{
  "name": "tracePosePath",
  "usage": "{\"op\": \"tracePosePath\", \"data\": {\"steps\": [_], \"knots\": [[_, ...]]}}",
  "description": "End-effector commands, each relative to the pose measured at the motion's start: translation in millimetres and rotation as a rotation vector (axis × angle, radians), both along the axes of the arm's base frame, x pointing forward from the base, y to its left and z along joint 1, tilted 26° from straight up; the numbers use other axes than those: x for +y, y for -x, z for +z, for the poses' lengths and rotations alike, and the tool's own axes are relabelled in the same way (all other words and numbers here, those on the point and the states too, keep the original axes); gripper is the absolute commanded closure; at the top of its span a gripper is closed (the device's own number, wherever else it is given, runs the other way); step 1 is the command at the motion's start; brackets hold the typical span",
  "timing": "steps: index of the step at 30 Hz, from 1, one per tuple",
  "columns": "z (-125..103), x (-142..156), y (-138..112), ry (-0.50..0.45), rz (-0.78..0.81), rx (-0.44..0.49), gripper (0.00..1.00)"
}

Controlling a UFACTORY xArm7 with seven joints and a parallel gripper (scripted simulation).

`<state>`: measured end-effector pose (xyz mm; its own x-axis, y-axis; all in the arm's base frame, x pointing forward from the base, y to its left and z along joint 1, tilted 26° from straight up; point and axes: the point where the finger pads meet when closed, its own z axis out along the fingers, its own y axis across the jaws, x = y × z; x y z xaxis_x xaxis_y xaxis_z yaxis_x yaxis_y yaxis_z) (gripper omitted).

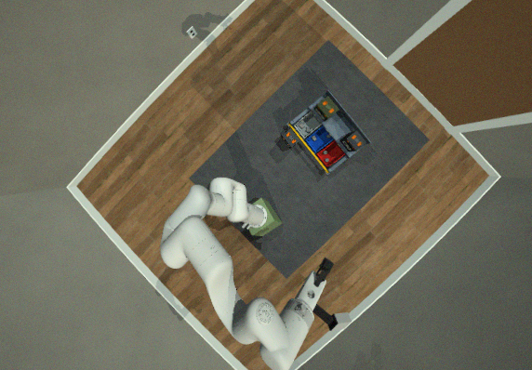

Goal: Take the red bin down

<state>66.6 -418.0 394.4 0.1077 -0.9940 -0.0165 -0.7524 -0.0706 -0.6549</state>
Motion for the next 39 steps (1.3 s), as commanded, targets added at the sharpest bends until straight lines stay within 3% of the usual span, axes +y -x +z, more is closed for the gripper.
{"op": "tracePosePath", "data": {"steps": [1,13,18,30,35,39], "knots": [[1.3,-0.6,-1.5,-0.124,-0.046,0.180,0.00],[1.3,-0.6,-1.5,-0.124,-0.046,0.180,0.00],[1.2,-0.6,-1.5,-0.269,-0.102,0.383,0.00],[1.2,-0.6,-1.5,-0.269,-0.102,0.383,0.00],[1.2,-0.5,-1.4,-0.415,-0.157,0.585,0.00],[1.2,-0.5,-1.4,-0.415,-0.157,0.585,0.00]]}}
